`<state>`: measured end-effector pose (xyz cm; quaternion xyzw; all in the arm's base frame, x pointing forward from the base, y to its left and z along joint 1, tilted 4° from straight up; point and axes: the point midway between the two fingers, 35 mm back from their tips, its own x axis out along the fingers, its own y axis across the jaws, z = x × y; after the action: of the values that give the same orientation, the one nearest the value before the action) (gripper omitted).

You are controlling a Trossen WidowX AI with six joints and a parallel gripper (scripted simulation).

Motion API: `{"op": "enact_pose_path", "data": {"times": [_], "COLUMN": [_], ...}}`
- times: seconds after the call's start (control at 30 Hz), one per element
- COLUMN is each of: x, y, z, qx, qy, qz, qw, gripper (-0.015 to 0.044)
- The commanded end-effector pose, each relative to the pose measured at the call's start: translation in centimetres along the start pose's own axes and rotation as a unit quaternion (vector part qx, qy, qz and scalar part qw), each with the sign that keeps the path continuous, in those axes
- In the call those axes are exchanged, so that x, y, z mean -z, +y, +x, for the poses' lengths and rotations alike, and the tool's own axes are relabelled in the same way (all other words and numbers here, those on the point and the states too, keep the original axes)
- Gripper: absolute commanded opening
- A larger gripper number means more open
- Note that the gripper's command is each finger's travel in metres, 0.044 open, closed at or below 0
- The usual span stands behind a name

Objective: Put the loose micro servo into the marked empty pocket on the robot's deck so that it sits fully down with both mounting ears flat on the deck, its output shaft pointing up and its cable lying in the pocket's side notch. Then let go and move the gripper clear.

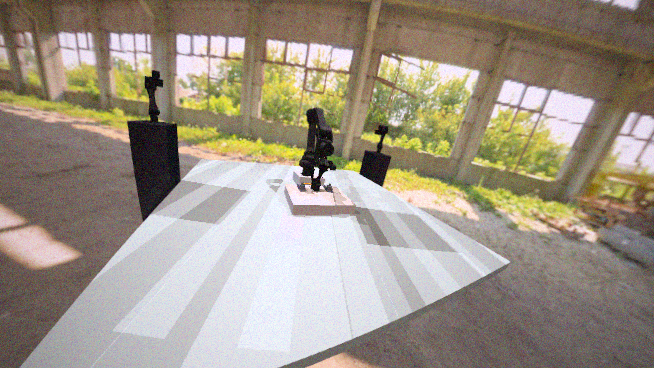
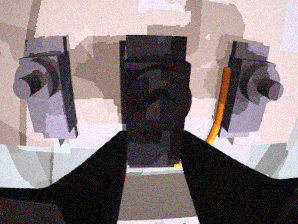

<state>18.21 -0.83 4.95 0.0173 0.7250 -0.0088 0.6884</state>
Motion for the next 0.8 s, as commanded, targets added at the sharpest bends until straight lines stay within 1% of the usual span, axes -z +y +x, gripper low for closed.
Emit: {"op": "enact_pose_path", "data": {"times": [0.0, 0.77], "x": [-0.1, -0.1], "y": [0.0, 0.0], "z": [0.4, 2.3], "qx": [0.001, 0.001], "qy": [-0.001, -0.001], "qz": [0.0, 0.0], "qw": [1.0, 1.0], "gripper": [0.0, 0.0]}}
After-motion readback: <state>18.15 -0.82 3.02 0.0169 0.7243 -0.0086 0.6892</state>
